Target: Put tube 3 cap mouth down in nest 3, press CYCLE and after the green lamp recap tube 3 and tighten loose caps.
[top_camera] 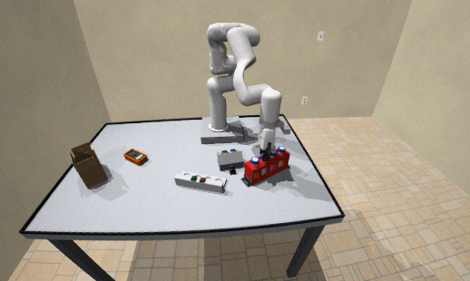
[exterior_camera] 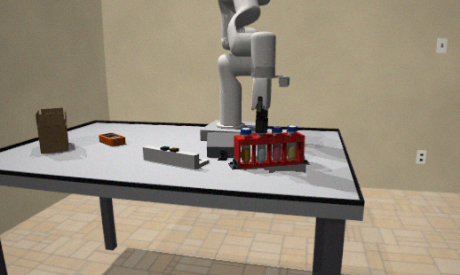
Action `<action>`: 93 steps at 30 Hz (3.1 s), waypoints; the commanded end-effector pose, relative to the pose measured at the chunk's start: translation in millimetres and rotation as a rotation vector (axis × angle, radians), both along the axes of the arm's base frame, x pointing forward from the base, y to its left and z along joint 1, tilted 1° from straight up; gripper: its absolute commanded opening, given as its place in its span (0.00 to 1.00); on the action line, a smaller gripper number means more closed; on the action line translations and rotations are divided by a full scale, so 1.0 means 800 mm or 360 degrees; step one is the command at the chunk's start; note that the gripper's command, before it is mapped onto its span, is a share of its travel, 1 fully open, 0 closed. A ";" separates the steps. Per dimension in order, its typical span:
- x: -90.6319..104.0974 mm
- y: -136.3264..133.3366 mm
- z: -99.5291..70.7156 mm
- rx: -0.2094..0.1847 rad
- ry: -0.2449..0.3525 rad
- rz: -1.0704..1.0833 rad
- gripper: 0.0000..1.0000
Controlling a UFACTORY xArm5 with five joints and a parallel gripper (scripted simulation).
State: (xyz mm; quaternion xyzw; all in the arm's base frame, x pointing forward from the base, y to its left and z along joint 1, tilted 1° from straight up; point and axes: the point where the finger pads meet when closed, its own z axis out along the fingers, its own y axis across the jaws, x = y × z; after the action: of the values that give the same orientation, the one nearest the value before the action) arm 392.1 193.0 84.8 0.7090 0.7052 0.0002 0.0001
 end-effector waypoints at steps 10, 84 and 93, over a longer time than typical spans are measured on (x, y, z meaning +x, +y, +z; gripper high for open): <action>0.002 0.001 0.002 0.0022 0.0002 -0.0521 0.00; 0.002 0.001 0.003 0.0018 -0.0011 0.1424 0.46; 0.002 0.001 0.003 0.0019 -0.0007 0.0784 0.46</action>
State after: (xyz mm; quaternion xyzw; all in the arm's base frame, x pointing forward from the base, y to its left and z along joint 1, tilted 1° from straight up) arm 392.1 193.0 85.6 0.4126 0.9109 0.0003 0.0003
